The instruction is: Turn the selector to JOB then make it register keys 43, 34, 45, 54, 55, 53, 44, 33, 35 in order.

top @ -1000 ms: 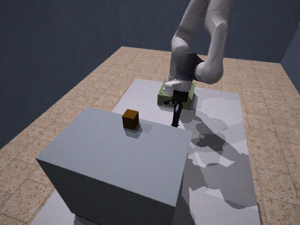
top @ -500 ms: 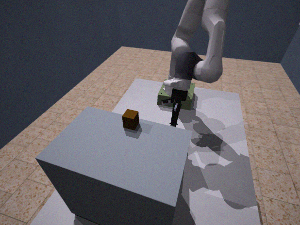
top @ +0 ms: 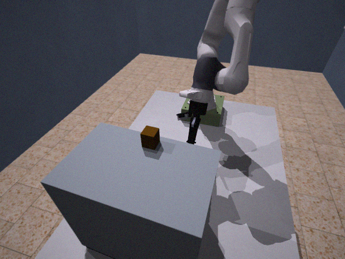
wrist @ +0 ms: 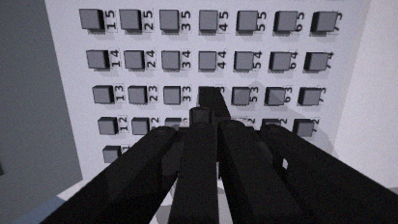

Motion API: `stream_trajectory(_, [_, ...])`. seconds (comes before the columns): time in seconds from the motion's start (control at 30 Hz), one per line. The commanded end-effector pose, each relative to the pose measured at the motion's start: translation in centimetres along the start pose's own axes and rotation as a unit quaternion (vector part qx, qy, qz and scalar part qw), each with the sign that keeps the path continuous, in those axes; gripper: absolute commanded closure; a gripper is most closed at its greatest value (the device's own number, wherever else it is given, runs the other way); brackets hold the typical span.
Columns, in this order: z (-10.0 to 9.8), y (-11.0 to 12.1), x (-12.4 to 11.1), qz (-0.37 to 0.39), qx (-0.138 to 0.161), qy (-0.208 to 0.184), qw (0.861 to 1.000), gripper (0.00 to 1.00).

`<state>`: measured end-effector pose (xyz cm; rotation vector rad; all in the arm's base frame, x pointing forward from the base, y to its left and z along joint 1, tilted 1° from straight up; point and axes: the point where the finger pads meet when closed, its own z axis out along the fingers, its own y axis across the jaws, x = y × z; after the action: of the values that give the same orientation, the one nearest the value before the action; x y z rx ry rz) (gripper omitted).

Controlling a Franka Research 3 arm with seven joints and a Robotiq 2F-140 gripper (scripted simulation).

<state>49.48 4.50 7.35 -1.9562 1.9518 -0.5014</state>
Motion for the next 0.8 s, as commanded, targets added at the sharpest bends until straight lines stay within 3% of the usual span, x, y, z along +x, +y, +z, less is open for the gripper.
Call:
stream_trajectory(0.0, [0.1, -0.1, -0.3, 0.01, -0.004, -0.002, 1.0, 0.9])
stream_trajectory(0.77, [2.2, -0.1, -0.3, 0.01, -0.004, -0.002, 1.0, 0.9])
